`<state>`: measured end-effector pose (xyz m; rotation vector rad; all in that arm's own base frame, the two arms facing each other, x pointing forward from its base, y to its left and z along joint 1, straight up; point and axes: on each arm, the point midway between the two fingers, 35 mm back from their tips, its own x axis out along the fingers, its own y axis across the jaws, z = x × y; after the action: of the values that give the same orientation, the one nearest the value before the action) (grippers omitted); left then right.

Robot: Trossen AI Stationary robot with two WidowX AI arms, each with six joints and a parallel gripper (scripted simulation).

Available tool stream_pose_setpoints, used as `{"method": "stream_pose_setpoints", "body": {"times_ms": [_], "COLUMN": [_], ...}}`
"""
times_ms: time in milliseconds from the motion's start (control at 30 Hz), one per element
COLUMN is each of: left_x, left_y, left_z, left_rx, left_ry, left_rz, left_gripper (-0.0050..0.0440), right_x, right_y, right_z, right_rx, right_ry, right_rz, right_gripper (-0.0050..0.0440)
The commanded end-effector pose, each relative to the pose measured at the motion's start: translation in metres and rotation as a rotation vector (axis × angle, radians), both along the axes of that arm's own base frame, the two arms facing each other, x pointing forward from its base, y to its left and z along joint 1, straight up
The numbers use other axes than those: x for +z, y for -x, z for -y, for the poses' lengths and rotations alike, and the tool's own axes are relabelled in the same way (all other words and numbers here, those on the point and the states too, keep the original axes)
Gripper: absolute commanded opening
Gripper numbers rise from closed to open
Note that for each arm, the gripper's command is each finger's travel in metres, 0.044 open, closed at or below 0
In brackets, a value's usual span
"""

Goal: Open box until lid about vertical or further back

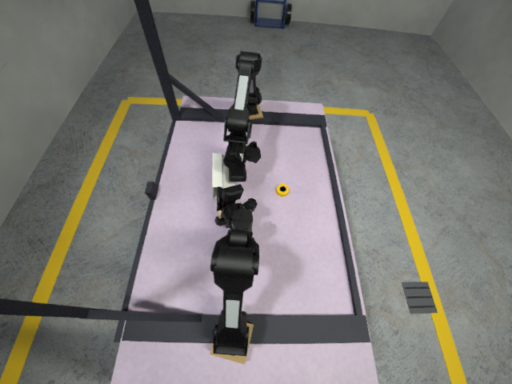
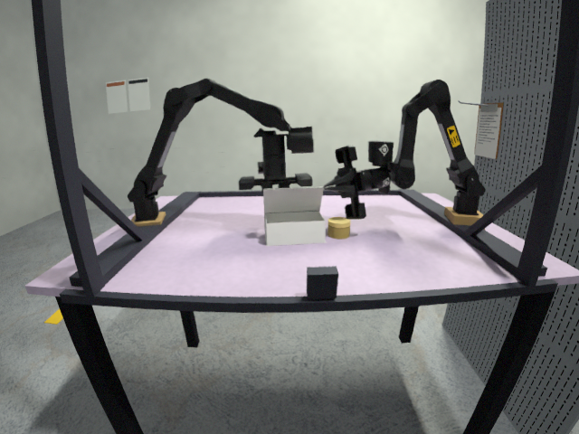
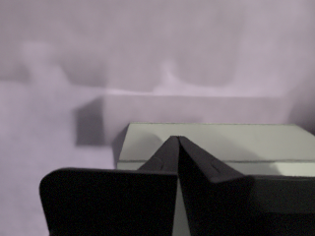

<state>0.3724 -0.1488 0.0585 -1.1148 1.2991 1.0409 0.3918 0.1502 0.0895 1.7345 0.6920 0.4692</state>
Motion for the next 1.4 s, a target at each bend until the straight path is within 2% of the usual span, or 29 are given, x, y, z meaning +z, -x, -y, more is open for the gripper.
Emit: {"method": "stream_pose_setpoints", "body": {"times_ms": [0,233,267,300,367,733,1267,1367], "left_x": [0.002,0.002,0.016,0.023,0.023,0.081,0.073,0.074], "left_y": [0.0,0.0,-0.006,-0.007,-0.007,-0.007,-0.005,0.019], "left_z": [0.001,0.001,0.002,0.003,0.003,0.003,0.002,0.008], "left_rx": [0.0,0.0,0.0,0.0,0.0,0.0,0.0,0.037], "left_ry": [0.003,0.003,0.016,0.021,0.021,0.032,0.024,-0.076], "left_rz": [0.006,0.006,0.042,0.053,0.053,0.084,0.062,0.057], "left_gripper": [-0.005,-0.005,-0.005,-0.005,-0.005,-0.005,-0.005,-0.005], "right_x": [-0.006,-0.006,0.005,0.002,0.002,-0.005,-0.006,-0.006], "right_y": [0.003,0.004,0.0,0.001,0.001,0.006,0.006,0.006], "right_z": [0.001,0.001,0.001,0.001,0.001,0.002,0.003,0.003], "right_rx": [0.006,0.014,0.007,0.008,0.008,0.019,0.015,0.015], "right_ry": [-0.03,-0.074,-0.057,-0.063,-0.063,-0.218,-0.22,-0.22], "right_rz": [-0.035,-0.059,-0.015,-0.027,-0.027,-0.153,-0.155,-0.155], "right_gripper": [0.0003,0.0003,0.0003,0.0003,0.0003,0.0003,0.0003,0.0003]}}
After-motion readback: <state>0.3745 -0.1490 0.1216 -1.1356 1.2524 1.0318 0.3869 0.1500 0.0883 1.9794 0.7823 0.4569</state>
